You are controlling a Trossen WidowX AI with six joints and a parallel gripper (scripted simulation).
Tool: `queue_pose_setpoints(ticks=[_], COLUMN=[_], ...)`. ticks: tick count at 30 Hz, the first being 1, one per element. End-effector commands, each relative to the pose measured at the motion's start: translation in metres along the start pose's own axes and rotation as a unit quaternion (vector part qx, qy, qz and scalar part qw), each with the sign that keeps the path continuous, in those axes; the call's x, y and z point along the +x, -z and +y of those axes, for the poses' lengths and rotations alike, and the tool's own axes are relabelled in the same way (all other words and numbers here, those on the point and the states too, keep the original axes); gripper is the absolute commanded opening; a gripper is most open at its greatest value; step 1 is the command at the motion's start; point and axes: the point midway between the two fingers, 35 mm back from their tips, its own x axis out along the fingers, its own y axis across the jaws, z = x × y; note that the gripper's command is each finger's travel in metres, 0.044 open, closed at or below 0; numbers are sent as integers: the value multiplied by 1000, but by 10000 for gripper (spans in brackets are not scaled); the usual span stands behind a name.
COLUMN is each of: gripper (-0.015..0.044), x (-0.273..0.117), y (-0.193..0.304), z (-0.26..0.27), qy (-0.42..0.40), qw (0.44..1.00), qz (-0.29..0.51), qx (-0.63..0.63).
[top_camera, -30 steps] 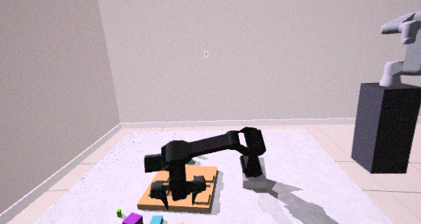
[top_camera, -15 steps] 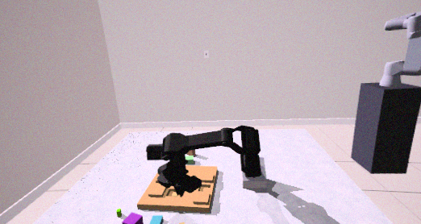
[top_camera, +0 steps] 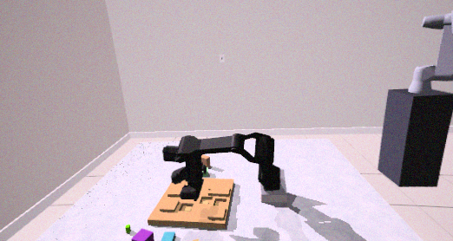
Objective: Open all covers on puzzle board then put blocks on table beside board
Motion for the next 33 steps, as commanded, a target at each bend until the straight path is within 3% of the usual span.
queue_pose_setpoints(ticks=[1,9,33], gripper=[0,0,0], x=[9,9,14], y=[13,21,16], z=[-65,-87,-86], qy=[7,7,7], qw=[861,730,727], qz=[14,16,16], qx=[508,683,687])
